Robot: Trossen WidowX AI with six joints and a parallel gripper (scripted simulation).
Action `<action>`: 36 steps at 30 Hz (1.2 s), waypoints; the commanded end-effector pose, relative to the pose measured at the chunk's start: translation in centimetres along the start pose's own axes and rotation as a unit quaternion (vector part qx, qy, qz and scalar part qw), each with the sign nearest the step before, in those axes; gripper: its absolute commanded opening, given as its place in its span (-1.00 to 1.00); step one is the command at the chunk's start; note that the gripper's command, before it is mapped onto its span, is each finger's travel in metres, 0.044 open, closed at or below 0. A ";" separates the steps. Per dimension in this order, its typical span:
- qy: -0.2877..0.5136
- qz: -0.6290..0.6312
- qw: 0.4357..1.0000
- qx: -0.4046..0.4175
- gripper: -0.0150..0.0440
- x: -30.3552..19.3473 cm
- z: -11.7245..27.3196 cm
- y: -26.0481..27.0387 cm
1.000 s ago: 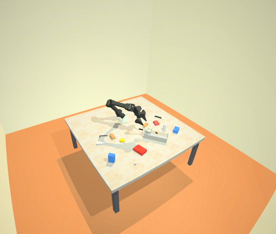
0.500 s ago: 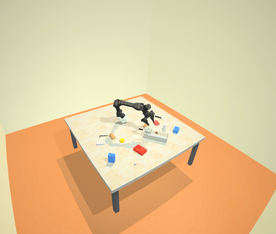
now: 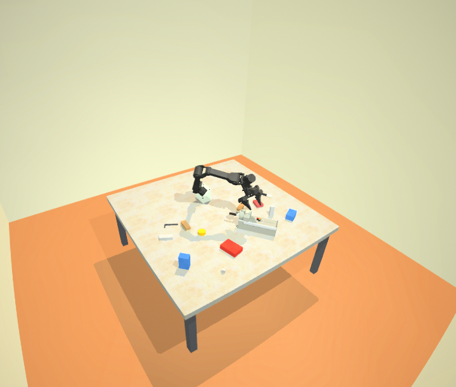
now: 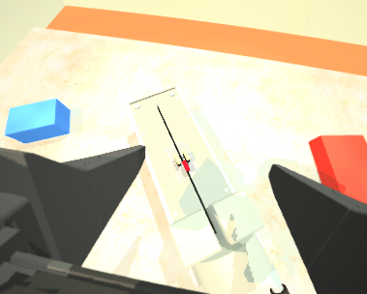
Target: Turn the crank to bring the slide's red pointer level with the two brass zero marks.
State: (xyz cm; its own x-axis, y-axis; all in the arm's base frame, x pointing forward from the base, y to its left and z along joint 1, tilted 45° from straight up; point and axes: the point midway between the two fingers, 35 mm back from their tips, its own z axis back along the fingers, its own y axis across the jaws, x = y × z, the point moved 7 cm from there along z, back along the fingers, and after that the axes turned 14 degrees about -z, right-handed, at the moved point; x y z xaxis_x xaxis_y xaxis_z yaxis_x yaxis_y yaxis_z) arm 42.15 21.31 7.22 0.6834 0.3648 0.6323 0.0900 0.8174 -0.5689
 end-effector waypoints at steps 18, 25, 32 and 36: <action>0.007 0.006 1.000 -0.004 1.00 -2.2 -2.0 -0.4; 0.008 0.005 1.000 -0.004 1.00 -0.7 -0.6 0.0; 0.008 0.006 1.000 -0.004 1.00 1.2 1.5 0.3; 0.020 0.032 0.999 0.019 1.00 1.4 2.1 -1.7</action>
State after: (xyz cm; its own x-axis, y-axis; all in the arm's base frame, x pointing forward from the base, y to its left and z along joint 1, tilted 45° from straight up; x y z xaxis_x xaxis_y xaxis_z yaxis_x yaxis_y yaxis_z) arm 41.61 22.32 8.93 0.7017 0.3847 0.5997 0.0557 0.8095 -0.5845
